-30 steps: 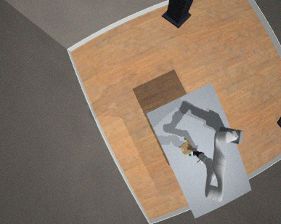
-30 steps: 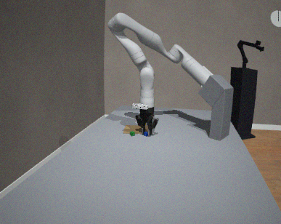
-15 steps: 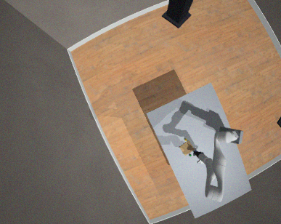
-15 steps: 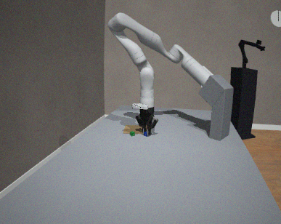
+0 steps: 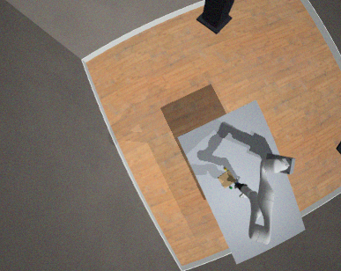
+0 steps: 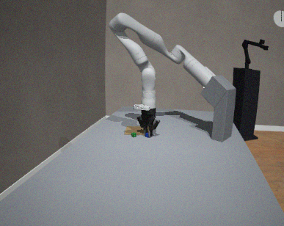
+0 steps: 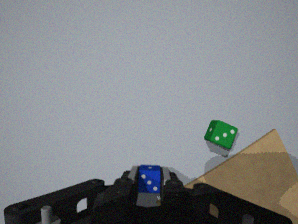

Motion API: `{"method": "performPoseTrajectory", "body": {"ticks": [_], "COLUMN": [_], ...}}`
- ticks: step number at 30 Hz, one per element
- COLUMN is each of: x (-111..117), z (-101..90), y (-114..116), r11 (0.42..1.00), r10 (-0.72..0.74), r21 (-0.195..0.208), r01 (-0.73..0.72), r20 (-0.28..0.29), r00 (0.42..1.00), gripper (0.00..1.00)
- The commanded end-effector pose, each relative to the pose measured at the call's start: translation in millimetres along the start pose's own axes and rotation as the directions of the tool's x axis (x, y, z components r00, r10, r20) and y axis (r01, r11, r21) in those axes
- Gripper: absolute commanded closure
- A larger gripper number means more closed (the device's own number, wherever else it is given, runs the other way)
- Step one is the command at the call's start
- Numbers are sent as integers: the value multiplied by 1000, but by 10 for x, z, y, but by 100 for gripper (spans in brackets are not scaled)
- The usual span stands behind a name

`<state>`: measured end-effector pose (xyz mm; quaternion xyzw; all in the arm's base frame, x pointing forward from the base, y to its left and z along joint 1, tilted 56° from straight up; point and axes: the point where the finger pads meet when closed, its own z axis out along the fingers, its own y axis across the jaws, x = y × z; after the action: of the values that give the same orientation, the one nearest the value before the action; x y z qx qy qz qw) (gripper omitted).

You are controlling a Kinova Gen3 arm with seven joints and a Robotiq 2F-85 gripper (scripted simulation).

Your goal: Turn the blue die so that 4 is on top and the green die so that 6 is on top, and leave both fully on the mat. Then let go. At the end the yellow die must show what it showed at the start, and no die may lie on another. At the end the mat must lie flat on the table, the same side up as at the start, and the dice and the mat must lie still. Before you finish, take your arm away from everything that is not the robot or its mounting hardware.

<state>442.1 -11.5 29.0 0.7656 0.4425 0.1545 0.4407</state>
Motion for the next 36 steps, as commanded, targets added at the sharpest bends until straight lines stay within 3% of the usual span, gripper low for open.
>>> {"method": "performPoseTrajectory", "body": {"ticks": [1, 17, 31, 36], "x": [4, 4, 3, 3], "z": [-2, -70, -635, -758], "y": [0, 0, 0, 0], "r11": [1000, 1000, 1000, 1000], "r10": [0, 0, 0, 0], "r21": [0, 0, 0, 0], "r01": [0, 0, 0, 0], "r20": [-1, -1, -1, -1], "r00": [1000, 1000, 1000, 1000], "gripper": [85, 85, 85, 85]}}
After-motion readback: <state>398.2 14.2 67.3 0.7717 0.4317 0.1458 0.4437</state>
